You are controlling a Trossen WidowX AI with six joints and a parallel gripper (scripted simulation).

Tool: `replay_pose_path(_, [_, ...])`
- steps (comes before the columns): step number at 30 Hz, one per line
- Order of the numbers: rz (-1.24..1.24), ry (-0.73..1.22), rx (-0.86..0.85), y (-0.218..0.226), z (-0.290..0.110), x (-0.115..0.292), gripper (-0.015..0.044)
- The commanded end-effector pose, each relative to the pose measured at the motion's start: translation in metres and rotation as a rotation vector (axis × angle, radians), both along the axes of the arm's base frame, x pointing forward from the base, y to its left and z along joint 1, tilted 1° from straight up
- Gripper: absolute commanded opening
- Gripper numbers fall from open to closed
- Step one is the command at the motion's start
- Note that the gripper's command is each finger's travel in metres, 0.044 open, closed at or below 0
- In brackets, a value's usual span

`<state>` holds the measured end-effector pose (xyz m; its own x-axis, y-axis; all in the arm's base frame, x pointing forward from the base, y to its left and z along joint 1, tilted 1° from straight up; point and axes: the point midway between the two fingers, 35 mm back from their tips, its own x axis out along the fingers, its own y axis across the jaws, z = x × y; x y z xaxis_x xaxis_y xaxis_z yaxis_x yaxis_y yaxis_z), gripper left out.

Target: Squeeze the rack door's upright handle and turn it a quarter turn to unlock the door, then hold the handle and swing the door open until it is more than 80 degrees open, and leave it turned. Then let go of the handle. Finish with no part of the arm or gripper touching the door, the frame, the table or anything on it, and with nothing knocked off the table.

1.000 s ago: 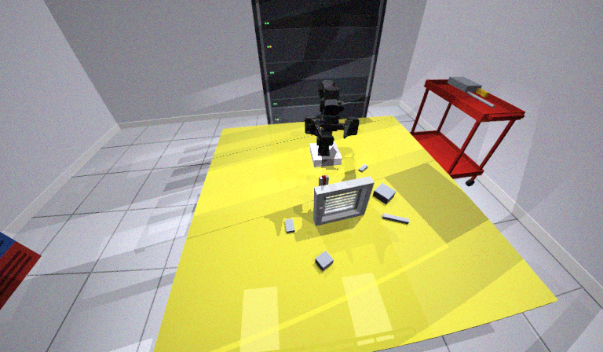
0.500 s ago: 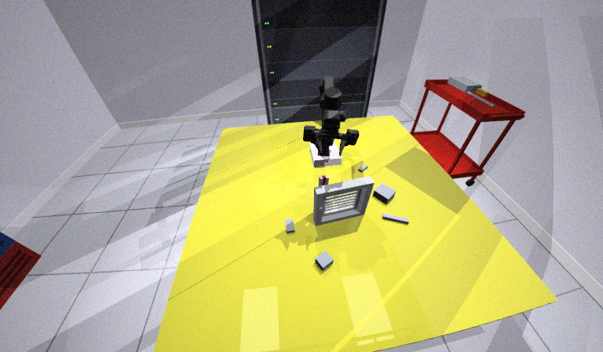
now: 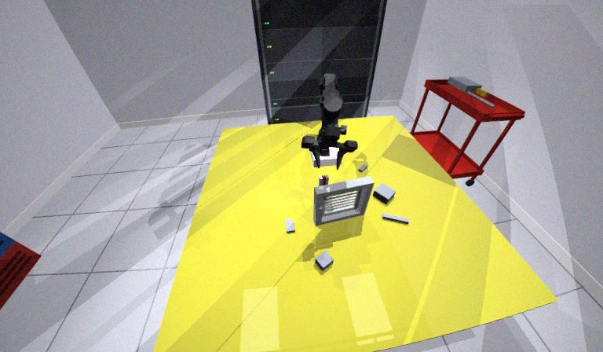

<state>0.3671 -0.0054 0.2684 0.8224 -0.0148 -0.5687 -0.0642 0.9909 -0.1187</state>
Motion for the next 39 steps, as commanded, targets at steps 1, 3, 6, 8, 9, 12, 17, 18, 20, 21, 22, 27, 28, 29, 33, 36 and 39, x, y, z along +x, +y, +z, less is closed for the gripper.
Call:
replay_pose_path(1, [0.015,0.072,-0.014,0.000,-0.006,0.002,0.0290])
replay_pose_path(3, [0.020,0.120,-0.021,-0.001,-0.010,0.002,0.0290])
replay_pose_path(6, [0.030,0.193,-0.029,-0.002,-0.017,0.002,0.0290])
replay_pose_path(8, [0.036,0.241,-0.035,-0.002,-0.022,0.001,0.0290])
replay_pose_path(9, [0.040,0.265,-0.037,-0.003,-0.024,0.001,0.0290])
replay_pose_path(12, [0.051,0.338,-0.044,-0.003,-0.030,-0.001,0.0290])
replay_pose_path(17, [0.071,0.458,-0.053,-0.005,-0.039,-0.005,0.0290])
replay_pose_path(18, [0.075,0.482,-0.054,-0.005,-0.041,-0.006,0.0290])
replay_pose_path(20, [0.084,0.530,-0.057,-0.005,-0.044,-0.008,0.0290])
replay_pose_path(21, [0.089,0.554,-0.058,-0.006,-0.045,-0.009,0.0290])
replay_pose_path(22, [0.093,0.578,-0.059,-0.006,-0.047,-0.010,0.0290])
replay_pose_path(27, [0.117,0.698,-0.061,-0.007,-0.053,-0.017,0.0290])
replay_pose_path(28, [0.123,0.722,-0.061,-0.007,-0.054,-0.019,0.0290])
replay_pose_path(29, [0.128,0.746,-0.061,-0.007,-0.055,-0.020,0.0290])
replay_pose_path(33, [0.149,0.842,-0.059,-0.008,-0.058,-0.027,0.0290])
replay_pose_path(36, [0.165,0.909,-0.057,-0.008,-0.060,-0.032,0.0290])
replay_pose_path(39, [0.169,0.925,-0.056,-0.008,-0.060,-0.033,0.0290])
